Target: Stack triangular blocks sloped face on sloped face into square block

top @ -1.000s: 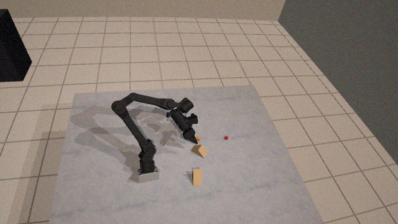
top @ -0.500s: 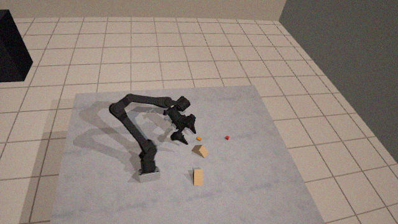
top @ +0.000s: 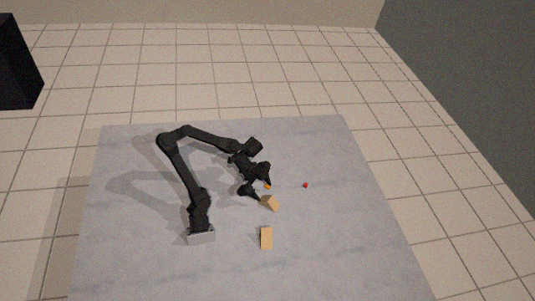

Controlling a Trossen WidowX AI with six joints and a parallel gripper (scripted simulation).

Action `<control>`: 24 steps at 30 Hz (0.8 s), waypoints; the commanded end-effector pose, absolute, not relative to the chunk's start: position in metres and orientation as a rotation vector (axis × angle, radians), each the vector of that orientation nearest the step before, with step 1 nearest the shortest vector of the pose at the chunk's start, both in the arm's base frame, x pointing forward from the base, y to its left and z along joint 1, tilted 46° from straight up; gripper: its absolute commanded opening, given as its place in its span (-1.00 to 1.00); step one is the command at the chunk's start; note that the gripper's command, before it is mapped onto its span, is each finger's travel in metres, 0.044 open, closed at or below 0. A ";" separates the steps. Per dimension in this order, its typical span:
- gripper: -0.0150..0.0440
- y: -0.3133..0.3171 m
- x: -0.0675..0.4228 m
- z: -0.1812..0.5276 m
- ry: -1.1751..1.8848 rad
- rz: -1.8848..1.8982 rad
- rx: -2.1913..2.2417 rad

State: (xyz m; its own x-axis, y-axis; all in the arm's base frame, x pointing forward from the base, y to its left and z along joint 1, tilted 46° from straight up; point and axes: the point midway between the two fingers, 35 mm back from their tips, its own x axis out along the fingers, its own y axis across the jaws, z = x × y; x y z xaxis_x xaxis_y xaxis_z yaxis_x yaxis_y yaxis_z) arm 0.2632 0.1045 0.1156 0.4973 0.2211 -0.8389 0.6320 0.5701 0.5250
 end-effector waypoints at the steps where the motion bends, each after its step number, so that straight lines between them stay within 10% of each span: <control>1: 1.00 0.109 0.273 0.087 1.065 -0.314 0.969; 17: 1.00 0.112 0.279 0.070 1.065 -0.314 0.969; 24: 0.38 0.113 0.279 0.071 1.067 -0.308 0.967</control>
